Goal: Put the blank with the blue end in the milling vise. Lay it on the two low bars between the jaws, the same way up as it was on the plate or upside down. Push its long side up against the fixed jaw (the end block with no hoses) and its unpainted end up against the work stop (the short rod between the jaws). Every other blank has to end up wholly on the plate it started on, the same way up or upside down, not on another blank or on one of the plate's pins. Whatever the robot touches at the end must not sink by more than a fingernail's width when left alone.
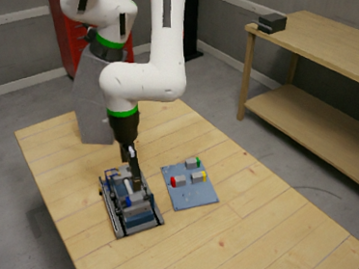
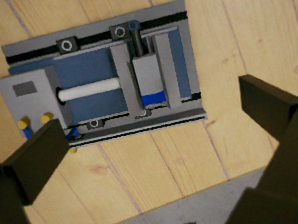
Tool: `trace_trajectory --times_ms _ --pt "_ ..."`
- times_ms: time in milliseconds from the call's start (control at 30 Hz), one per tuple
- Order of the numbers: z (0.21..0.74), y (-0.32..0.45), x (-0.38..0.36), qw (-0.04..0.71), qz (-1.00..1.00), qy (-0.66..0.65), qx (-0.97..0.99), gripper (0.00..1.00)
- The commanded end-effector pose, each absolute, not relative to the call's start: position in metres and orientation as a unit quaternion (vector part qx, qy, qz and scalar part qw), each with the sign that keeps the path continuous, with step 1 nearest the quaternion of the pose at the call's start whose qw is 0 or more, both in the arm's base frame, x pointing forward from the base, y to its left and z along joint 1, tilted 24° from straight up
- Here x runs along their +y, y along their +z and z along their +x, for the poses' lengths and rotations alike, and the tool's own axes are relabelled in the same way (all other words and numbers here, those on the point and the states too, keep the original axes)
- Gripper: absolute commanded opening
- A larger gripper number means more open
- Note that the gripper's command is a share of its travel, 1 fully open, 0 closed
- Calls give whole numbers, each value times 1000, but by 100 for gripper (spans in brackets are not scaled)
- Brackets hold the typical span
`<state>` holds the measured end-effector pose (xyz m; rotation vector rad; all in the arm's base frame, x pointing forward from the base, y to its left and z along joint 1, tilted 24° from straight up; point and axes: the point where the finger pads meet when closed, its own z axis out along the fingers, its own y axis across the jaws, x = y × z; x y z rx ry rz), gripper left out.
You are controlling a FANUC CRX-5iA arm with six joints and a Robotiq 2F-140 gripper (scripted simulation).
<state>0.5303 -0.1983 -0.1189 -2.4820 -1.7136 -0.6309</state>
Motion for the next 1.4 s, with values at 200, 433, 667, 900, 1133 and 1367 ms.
trace_trajectory --times_ms 200,433,667,900,1133,1367 --pt "531 -119 -199 29 -805 -205 -556 100" --pt "532 -122 -198 29 -805 -205 -556 100" --pt "533 -125 -197 29 -805 -205 -556 100" --pt "533 -125 -197 29 -805 -205 -556 100" --pt "534 -127 -196 29 -805 -205 -556 100" --pt "534 -128 -196 29 -805 -205 -556 100"
